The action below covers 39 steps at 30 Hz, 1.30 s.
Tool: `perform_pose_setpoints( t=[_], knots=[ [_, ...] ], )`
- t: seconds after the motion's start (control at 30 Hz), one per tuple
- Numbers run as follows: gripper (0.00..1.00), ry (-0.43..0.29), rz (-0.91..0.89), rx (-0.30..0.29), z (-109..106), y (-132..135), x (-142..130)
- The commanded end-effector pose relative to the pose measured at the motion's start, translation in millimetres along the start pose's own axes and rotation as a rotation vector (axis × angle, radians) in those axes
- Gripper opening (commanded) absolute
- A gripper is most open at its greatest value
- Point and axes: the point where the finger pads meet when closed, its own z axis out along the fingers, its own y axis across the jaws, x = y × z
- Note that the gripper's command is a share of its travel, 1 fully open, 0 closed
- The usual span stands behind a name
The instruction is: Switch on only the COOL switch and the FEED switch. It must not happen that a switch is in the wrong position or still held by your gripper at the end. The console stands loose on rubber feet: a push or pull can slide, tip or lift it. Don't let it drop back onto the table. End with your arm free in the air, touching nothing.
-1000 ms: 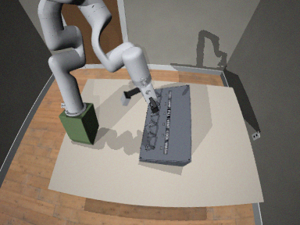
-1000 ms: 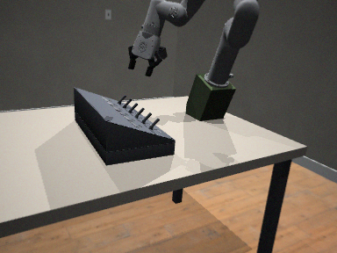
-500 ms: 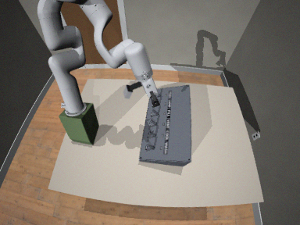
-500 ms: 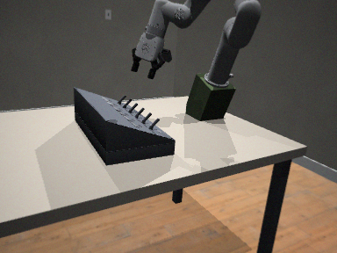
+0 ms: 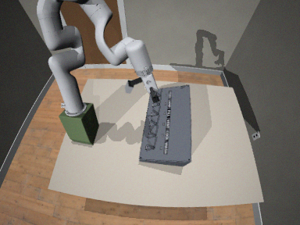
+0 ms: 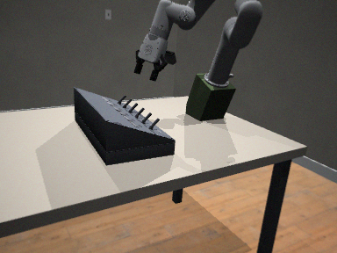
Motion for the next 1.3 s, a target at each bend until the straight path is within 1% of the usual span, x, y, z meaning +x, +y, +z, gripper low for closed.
perform_pose_setpoints(
  t=[0.0,0.33,0.4,0.9,0.97,1.27],
  knots=[
    [1.0,-0.006,0.03,0.009,-1,8,-5],
    [1.0,-0.006,0.03,0.009,-1,8,-5],
    [1.0,-0.022,0.108,0.006,1,38,-12],
    [1.0,-0.022,0.108,0.006,1,38,-12],
    [1.0,-0.035,0.176,0.002,2,65,-15],
    [1.0,-0.035,0.176,0.002,2,65,-15]
  ],
)
